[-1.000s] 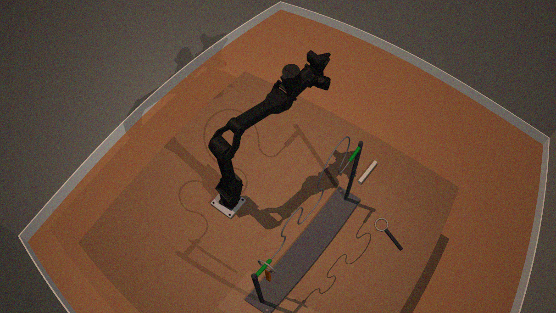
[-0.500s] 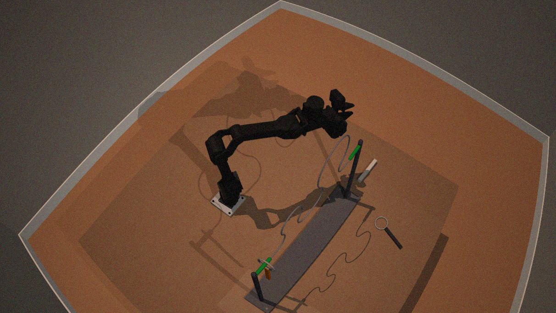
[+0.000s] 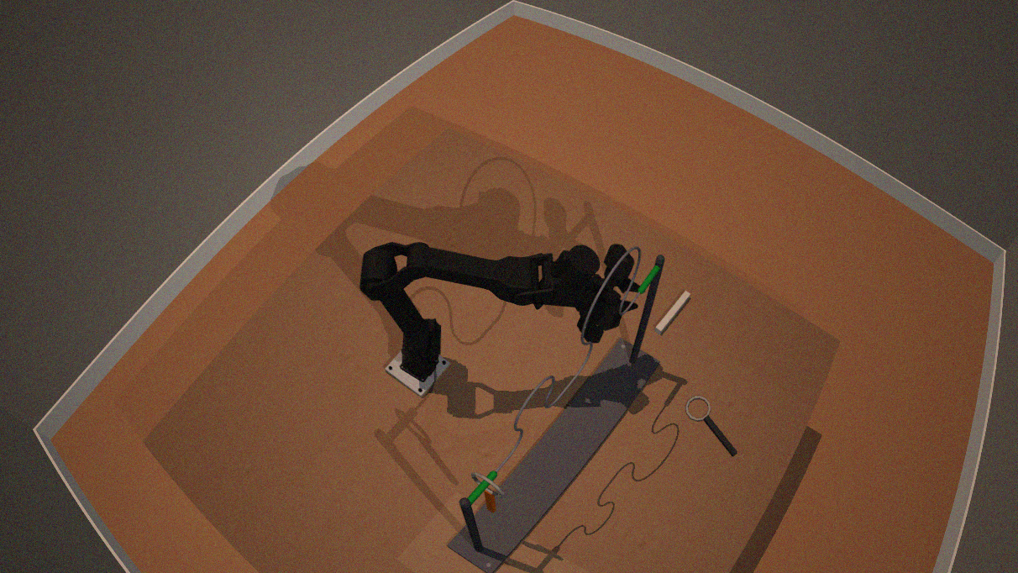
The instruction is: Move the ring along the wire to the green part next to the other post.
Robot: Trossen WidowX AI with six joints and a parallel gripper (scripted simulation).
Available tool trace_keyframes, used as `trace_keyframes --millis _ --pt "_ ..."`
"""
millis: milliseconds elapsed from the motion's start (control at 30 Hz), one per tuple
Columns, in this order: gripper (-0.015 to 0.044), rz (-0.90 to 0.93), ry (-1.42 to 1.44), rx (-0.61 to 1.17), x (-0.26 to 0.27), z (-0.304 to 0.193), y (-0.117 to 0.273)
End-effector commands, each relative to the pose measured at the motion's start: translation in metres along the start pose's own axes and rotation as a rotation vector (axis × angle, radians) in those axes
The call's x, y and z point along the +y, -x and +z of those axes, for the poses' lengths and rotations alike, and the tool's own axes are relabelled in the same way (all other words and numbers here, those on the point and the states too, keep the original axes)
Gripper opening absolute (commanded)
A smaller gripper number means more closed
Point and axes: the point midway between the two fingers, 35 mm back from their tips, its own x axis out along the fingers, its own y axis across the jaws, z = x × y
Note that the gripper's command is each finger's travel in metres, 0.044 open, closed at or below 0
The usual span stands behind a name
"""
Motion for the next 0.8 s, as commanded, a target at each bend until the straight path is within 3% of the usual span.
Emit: trace_keyframes --millis 0,433,767 --pt "0.0160 -0.053 0.025 -0.019 -0.025 0.013 0.006" --pt "0.0160 -0.041 0.112 -0.199 -0.087 0.101 0.023" --pt "0.0160 -0.037 0.248 -0.361 -0.145 0.167 0.064"
